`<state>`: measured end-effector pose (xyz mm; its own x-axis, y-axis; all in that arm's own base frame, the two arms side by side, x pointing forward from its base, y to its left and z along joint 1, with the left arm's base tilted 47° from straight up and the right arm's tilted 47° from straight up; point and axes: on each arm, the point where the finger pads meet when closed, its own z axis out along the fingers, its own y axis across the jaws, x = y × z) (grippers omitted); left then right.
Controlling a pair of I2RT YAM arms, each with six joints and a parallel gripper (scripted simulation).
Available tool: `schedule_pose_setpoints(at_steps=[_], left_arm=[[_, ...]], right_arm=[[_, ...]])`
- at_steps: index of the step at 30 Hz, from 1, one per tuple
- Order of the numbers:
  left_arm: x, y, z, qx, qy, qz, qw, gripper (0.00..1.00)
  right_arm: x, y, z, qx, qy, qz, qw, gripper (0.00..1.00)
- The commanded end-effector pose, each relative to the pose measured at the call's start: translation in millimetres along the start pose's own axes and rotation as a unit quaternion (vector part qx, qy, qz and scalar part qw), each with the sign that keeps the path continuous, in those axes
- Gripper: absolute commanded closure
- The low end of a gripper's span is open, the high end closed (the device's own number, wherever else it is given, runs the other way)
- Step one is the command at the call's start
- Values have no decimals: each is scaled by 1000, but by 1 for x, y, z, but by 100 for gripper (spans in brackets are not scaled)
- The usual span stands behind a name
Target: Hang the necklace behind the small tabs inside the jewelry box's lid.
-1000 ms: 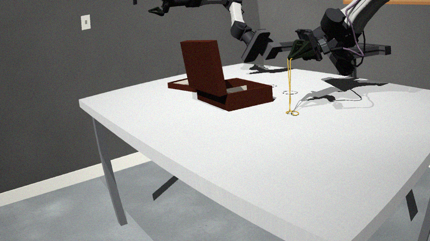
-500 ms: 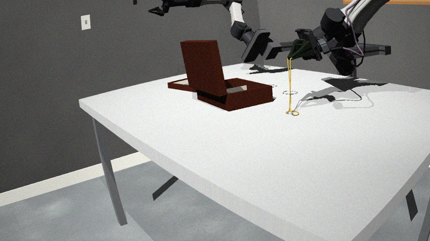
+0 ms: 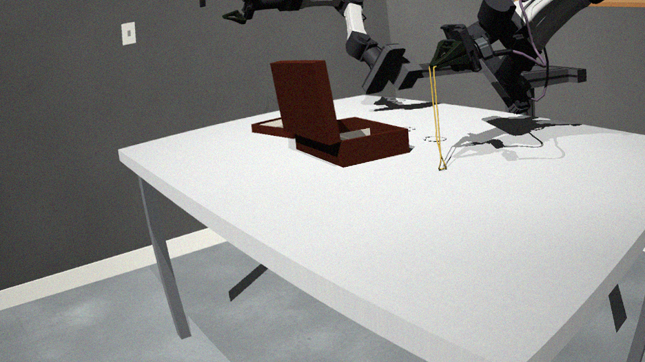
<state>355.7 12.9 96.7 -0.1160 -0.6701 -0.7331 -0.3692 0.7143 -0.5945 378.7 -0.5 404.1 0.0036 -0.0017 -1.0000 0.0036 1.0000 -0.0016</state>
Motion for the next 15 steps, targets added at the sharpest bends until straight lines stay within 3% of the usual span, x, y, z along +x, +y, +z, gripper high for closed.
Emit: schedule_pose_setpoints(at_steps=[1,15], left_arm=[[-2,-9,-3,-26,2,-5,1000,97],[-3,-44,-18,-16,5,-3,1000,97]], right_arm=[[-12,1,-2,-3,-15,0,1000,0],[-12,1,-2,-3,-15,0,1000,0]])
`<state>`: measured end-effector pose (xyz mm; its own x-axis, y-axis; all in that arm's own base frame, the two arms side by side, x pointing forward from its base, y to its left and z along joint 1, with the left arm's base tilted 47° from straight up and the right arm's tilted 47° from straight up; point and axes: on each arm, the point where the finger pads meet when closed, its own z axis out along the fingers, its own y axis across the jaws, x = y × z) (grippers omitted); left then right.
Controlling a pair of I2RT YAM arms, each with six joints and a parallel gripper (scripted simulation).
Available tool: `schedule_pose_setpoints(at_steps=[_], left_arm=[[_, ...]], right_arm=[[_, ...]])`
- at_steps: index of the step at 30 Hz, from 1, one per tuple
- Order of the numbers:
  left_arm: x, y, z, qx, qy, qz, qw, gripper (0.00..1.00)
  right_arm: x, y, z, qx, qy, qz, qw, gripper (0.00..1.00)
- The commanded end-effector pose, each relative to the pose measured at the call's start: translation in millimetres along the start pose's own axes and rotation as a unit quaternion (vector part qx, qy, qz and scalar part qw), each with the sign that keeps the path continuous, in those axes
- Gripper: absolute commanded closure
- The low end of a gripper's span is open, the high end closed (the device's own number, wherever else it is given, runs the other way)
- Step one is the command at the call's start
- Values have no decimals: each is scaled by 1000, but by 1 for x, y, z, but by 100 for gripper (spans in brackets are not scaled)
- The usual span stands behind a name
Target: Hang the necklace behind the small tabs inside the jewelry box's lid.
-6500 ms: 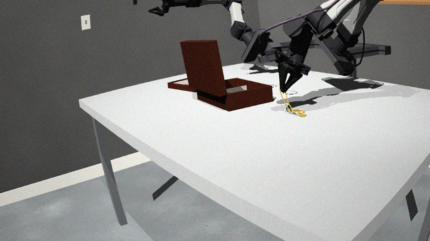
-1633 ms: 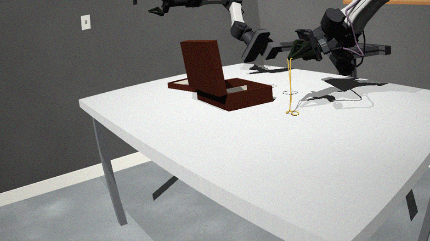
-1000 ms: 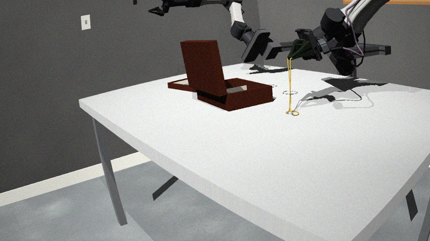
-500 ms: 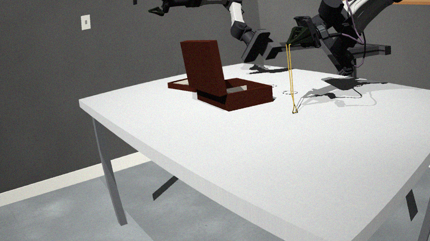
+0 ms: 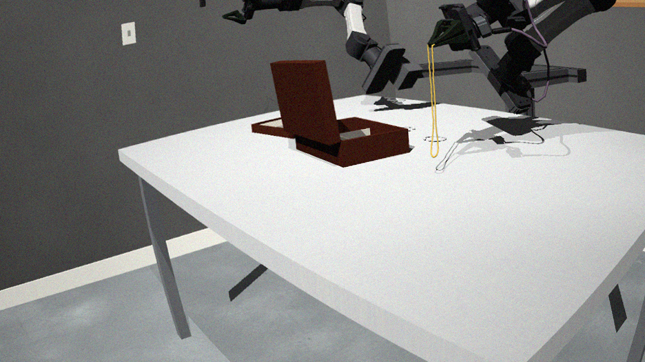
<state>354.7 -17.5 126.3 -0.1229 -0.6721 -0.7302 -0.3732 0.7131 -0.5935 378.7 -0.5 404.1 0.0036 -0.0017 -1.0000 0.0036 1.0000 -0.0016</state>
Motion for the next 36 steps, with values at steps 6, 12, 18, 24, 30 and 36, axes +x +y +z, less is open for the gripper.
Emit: schedule_pose_setpoints(at_steps=[6,12,18,24,30,36], left_arm=[[-6,-10,2,-1,-2,-8,1000,97],[1,1,1,-9,3,4,1000,97],[-9,-7,-1,7,-14,-3,1000,97],[-4,0,-1,-1,-8,1,1000,97],[-7,-17,-3,10,-7,-7,1000,97],[-4,-21,-9,-14,-5,-4,1000,97]], right_arm=[[-12,1,-2,-3,-15,0,1000,0],[-12,1,-2,-3,-15,0,1000,0],[-12,1,-2,-3,-15,0,1000,0],[-12,1,-2,-3,-15,0,1000,0],[-12,1,-2,-3,-15,0,1000,0],[-12,1,-2,-3,-15,0,1000,0]])
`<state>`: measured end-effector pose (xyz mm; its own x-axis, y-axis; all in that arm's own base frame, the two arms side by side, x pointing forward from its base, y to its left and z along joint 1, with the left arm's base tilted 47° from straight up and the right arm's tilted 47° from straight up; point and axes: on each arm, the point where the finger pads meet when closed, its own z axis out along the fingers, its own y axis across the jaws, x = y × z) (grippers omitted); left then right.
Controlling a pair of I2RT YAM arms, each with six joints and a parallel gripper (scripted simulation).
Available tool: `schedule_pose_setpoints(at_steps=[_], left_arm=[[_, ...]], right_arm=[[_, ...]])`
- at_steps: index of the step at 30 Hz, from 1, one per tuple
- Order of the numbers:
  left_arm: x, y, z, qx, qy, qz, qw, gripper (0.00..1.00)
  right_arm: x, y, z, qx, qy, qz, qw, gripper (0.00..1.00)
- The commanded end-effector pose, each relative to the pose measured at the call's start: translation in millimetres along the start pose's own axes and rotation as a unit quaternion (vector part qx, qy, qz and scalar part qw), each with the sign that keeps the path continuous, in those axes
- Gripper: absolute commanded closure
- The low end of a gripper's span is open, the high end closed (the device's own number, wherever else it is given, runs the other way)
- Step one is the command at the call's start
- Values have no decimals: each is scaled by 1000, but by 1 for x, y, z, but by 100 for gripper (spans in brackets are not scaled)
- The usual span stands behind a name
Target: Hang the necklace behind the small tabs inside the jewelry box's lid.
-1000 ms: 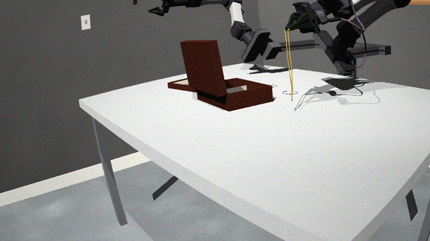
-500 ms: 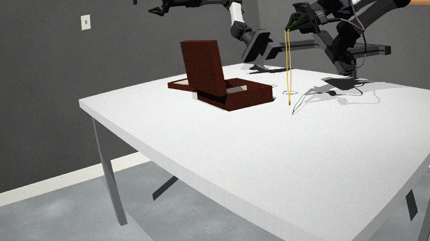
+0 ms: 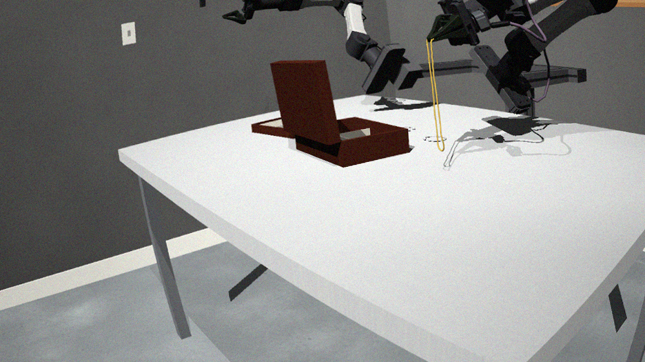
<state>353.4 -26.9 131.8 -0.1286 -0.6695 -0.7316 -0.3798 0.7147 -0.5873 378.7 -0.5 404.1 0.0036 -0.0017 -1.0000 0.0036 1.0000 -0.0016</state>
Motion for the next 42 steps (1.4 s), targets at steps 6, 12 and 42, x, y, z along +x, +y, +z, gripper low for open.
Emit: schedule_pose_setpoints(at_steps=[6,12,42], left_arm=[[-4,-21,-9,-18,-6,-4,1000,97],[-5,-39,-17,-8,-3,-4,1000,97],[-2,-48,-15,14,-6,-11,1000,97]], right_arm=[[-12,1,-2,-3,-15,0,1000,0],[-12,1,-2,-3,-15,0,1000,0],[-12,1,-2,-3,-15,0,1000,0]])
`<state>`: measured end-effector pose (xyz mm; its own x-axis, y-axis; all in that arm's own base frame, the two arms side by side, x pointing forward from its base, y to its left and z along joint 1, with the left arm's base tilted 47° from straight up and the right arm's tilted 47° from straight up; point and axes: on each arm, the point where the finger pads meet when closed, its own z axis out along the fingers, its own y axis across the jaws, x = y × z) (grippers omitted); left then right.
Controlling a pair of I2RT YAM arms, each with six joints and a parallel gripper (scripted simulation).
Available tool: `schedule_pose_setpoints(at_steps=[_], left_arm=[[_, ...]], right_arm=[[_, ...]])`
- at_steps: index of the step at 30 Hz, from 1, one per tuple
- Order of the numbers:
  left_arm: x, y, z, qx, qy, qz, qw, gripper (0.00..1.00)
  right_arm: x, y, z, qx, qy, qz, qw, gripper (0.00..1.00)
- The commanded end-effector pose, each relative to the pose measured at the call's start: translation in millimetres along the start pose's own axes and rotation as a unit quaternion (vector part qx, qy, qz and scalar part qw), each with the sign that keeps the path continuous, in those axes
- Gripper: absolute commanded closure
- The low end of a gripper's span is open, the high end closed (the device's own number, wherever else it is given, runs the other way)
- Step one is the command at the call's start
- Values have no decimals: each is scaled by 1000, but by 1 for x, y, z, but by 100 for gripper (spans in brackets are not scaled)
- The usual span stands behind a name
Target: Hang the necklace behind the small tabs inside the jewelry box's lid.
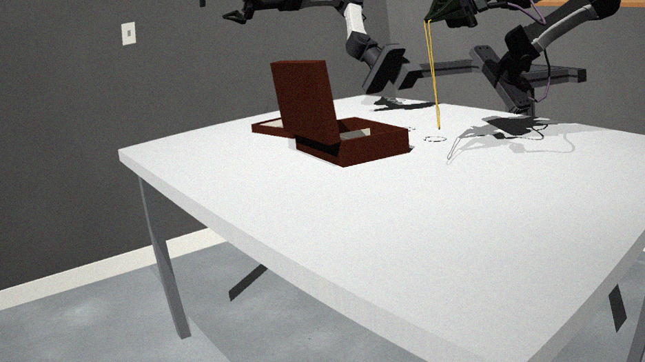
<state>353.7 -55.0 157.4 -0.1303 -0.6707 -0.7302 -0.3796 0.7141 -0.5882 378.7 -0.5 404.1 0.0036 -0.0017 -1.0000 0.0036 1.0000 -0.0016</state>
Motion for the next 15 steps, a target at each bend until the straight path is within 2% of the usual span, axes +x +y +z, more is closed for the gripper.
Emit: schedule_pose_setpoints(at_steps=[1,15], left_arm=[[-5,-18,0,17,-10,-15,1000,97],[25,-22,11,2,-4,-9,1000,97]], right_arm=[[-12,1,-2,-3,-15,0,1000,0],[-12,1,-2,-3,-15,0,1000,0]])
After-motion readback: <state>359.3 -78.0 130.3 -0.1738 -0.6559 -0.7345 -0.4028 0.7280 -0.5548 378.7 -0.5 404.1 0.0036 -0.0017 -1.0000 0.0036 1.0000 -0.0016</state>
